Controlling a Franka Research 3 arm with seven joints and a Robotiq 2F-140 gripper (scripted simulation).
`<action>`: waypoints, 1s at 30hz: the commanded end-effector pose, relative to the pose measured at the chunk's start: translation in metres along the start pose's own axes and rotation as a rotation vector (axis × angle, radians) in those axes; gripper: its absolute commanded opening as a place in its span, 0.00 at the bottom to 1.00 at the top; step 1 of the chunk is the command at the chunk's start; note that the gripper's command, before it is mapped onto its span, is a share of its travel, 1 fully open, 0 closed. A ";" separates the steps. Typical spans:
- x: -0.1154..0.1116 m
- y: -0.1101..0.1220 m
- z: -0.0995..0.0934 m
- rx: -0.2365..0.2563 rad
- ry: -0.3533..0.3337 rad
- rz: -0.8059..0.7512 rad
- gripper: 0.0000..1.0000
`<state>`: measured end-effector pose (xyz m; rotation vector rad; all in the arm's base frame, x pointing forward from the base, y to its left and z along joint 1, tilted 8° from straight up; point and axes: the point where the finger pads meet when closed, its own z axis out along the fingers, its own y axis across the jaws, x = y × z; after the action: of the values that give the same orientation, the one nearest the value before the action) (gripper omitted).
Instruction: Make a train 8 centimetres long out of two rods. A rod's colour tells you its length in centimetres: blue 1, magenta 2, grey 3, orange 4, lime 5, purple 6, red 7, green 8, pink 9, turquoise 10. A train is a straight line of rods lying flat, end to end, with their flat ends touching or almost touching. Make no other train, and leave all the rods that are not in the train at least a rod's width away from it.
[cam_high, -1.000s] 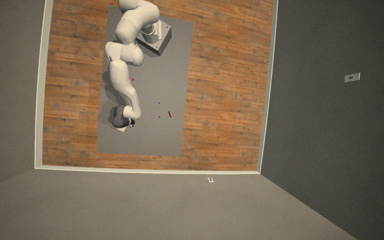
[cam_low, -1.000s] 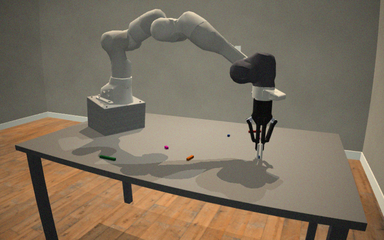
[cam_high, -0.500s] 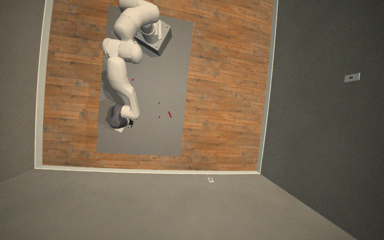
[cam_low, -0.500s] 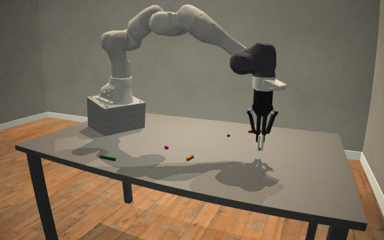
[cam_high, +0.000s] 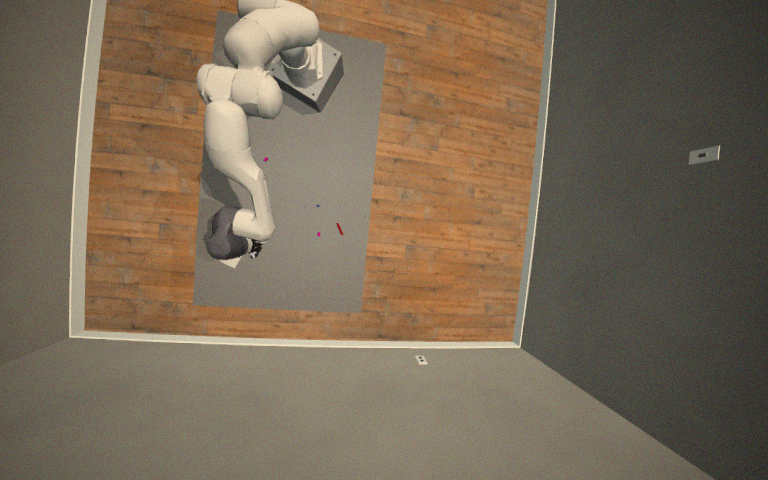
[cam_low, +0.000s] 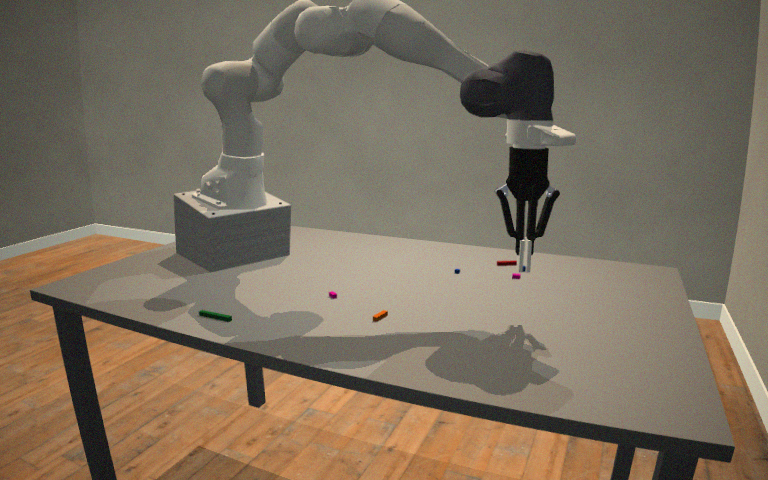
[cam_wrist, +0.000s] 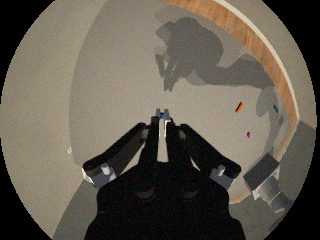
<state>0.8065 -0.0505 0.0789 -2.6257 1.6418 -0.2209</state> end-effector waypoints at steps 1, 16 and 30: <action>-0.004 0.003 0.002 -0.011 -0.007 0.002 0.12; -0.131 -0.033 0.003 -0.014 -0.009 -0.185 0.12; -0.299 -0.045 0.000 -0.009 -0.009 -0.436 0.12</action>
<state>0.7266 0.2082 0.0524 -2.9384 1.1051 -0.1822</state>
